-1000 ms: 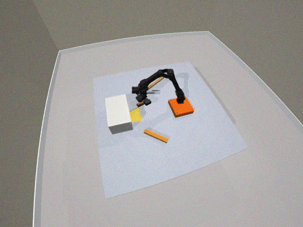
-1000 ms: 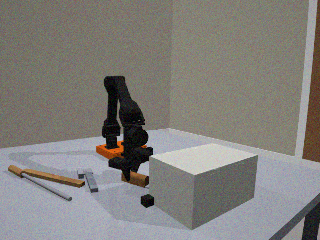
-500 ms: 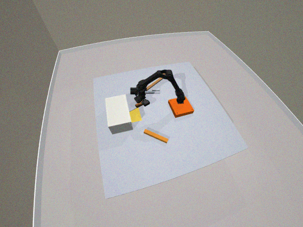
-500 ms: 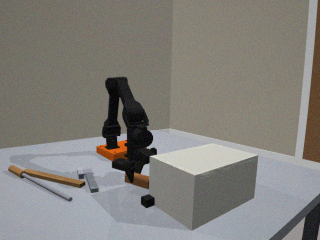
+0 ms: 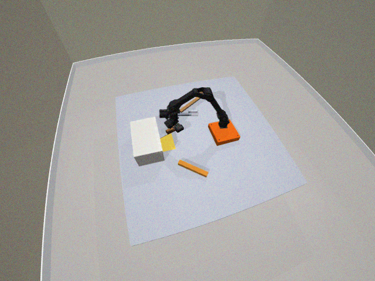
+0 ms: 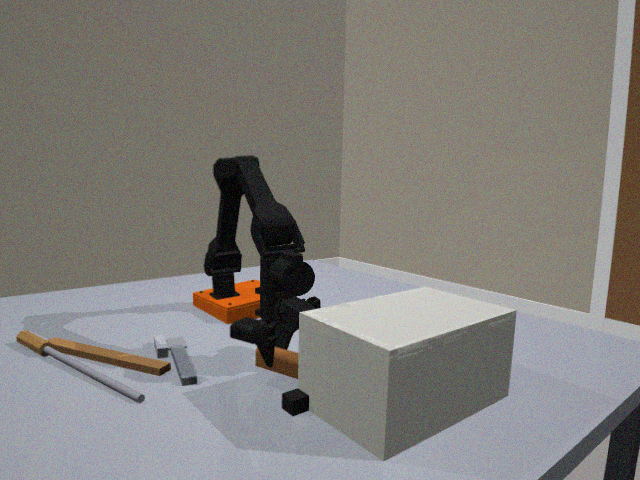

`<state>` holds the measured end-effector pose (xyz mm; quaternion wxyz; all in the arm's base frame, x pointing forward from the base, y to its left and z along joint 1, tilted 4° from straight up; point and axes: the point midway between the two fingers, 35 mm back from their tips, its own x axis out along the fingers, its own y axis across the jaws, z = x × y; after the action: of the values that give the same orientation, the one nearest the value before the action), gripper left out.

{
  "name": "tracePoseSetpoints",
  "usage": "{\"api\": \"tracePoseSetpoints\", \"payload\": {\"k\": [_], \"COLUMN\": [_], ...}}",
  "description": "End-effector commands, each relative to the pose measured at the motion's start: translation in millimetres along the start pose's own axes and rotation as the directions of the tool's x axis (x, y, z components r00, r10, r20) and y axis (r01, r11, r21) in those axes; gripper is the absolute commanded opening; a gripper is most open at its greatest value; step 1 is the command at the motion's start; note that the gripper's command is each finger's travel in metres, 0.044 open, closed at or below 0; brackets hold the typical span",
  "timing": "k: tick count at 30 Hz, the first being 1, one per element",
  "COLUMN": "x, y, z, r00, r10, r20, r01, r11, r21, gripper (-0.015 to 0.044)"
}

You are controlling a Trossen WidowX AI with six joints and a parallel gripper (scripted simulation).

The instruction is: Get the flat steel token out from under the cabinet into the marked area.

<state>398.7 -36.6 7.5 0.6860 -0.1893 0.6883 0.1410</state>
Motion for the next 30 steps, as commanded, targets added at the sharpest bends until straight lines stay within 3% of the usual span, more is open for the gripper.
{"api": "tracePoseSetpoints", "payload": {"k": [1,30], "x": [0,0], "y": [0,1], "z": [7,32], "r00": [1.0,1.0], "r10": [-0.003,-0.003], "r20": [0.002,0.004], "r01": [0.003,0.003], "r11": [1.0,1.0], "r21": [0.001,0.001], "gripper": [0.0,0.0]}}
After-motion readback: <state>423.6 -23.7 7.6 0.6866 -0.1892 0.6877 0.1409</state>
